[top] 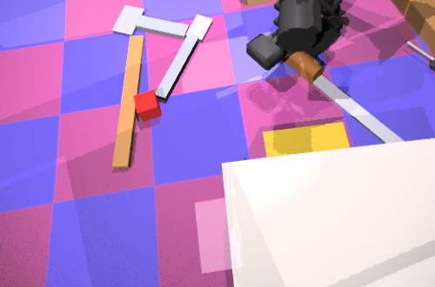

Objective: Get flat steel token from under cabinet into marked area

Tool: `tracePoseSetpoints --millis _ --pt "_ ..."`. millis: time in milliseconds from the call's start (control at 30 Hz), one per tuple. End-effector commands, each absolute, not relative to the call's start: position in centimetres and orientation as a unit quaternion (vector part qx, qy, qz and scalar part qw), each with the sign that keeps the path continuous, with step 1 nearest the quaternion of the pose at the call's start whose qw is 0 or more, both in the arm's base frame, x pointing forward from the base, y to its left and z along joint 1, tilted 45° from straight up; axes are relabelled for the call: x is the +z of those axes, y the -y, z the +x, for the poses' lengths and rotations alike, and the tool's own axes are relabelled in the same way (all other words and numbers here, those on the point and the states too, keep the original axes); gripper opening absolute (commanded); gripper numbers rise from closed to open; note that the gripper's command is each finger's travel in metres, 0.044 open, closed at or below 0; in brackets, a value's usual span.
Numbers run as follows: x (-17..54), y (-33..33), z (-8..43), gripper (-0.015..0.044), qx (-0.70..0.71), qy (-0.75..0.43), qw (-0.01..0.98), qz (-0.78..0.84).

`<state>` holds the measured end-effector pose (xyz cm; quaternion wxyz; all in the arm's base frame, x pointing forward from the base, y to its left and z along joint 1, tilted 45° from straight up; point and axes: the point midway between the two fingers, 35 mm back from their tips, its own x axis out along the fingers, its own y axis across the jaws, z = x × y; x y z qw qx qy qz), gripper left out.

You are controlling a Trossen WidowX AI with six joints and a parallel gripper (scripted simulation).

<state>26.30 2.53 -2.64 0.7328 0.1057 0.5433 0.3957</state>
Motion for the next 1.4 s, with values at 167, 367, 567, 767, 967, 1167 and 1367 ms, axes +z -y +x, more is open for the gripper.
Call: tracePoseSetpoints --millis 167,367,567,767,967,1167,1367 --pt "-3.5 -1.6 26.2 0.0 0.394 -0.542 0.734 0.105" --pt "-4.0 -1.1 26.1 0.0 0.394 -0.542 0.734 0.105" --pt "-4.3 -0.7 26.2 0.0 0.394 -0.542 0.734 0.105" --pt "-4.8 -0.2 26.1 0.0 0.394 -0.543 0.734 0.105" --pt "-5.2 0.3 25.9 0.0 0.394 -0.543 0.735 0.105" --pt "-5.7 0.8 25.8 0.0 0.394 -0.543 0.735 0.105" --pt "-6.2 1.2 25.7 0.0 0.394 -0.543 0.735 0.105"
